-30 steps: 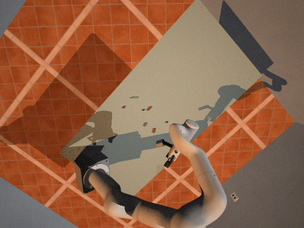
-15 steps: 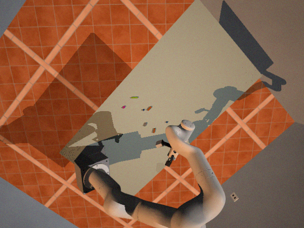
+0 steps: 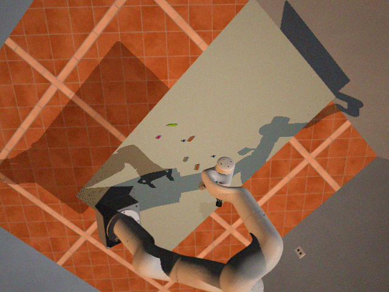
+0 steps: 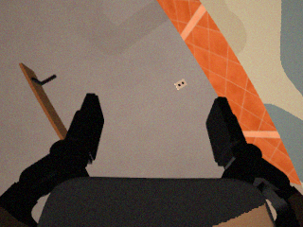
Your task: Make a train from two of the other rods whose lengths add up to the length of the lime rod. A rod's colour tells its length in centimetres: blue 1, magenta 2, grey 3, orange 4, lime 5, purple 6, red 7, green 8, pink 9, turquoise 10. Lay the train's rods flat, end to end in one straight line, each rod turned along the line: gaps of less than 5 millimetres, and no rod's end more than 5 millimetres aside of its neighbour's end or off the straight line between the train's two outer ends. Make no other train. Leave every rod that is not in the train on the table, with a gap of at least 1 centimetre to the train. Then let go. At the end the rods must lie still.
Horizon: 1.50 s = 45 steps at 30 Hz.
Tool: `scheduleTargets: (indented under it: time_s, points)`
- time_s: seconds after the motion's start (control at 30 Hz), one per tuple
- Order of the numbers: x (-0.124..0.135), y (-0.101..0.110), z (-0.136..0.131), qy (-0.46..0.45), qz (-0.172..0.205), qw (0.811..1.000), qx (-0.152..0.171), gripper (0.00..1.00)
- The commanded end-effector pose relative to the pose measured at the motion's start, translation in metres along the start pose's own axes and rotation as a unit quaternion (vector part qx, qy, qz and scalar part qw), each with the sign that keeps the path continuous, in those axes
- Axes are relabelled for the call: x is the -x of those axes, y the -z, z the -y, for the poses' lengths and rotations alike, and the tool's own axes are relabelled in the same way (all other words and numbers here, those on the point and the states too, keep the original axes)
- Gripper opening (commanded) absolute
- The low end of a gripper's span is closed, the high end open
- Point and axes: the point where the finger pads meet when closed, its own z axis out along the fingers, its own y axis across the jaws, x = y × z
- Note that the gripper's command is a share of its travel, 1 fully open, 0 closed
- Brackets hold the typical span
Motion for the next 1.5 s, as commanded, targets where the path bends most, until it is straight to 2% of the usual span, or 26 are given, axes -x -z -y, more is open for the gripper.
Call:
scheduleTargets:
  time_s: [0.0, 0.07, 0.1, 0.17, 0.2, 0.23, 0.3, 0.33, 0.4, 0.43, 0.67, 0.73, 0.77, 0.83, 0.87, 0.93, 0.97, 1.03, 1.07, 1.17, 1.2, 1.23, 1.3, 1.37, 1.43, 1.47]
  points:
    - [0.003, -0.015, -0.034, 0.027, 0.043, 0.996, 0.067, 1.00]
    - [0.002, -0.016, -0.036, 0.030, 0.045, 0.996, 0.072, 1.00]
    - [0.001, -0.019, -0.049, 0.046, 0.060, 0.992, 0.098, 1.00]
    - [0.001, -0.019, -0.049, 0.046, 0.060, 0.992, 0.098, 1.00]
    - [-0.002, -0.022, -0.064, 0.066, 0.075, 0.987, 0.130, 1.00]
    - [-0.004, -0.023, -0.069, 0.072, 0.079, 0.985, 0.139, 1.00]
    - [-0.004, -0.023, -0.070, 0.073, 0.080, 0.984, 0.141, 1.00]
    - [-0.009, -0.024, -0.083, 0.094, 0.092, 0.977, 0.169, 1.00]
    - [-0.010, -0.024, -0.086, 0.099, 0.094, 0.975, 0.175, 1.00]
    - [-0.016, -0.025, -0.097, 0.117, 0.103, 0.967, 0.199, 1.00]
    - [-0.040, -0.023, -0.128, 0.182, 0.124, 0.937, 0.272, 1.00]
    - [-0.040, -0.023, -0.128, 0.182, 0.124, 0.937, 0.272, 1.00]
    - [-0.053, -0.022, -0.139, 0.211, 0.130, 0.921, 0.301, 1.00]
    - [-0.054, -0.021, -0.139, 0.212, 0.131, 0.920, 0.302, 1.00]
    - [-0.065, -0.020, -0.146, 0.235, 0.134, 0.907, 0.323, 1.00]
    - [-0.069, -0.019, -0.148, 0.241, 0.135, 0.903, 0.329, 1.00]
    - [-0.080, -0.018, -0.154, 0.264, 0.137, 0.889, 0.348, 1.00]
    - [-0.084, -0.017, -0.155, 0.269, 0.137, 0.885, 0.353, 1.00]
    - [-0.097, -0.016, -0.160, 0.293, 0.138, 0.870, 0.372, 1.00]
    - [-0.114, -0.014, -0.164, 0.321, 0.138, 0.850, 0.394, 1.00]
    - [-0.114, -0.014, -0.164, 0.321, 0.138, 0.850, 0.394, 1.00]
    - [-0.128, -0.012, -0.167, 0.344, 0.137, 0.833, 0.411, 1.00]
    - [-0.128, -0.012, -0.167, 0.344, 0.137, 0.833, 0.411, 1.00]
    - [-0.152, -0.010, -0.168, 0.382, 0.133, 0.804, 0.436, 1.00]
    - [-0.163, -0.009, -0.168, 0.398, 0.131, 0.791, 0.446, 1.00]
    - [-0.163, -0.009, -0.168, 0.398, 0.131, 0.791, 0.446, 1.00]
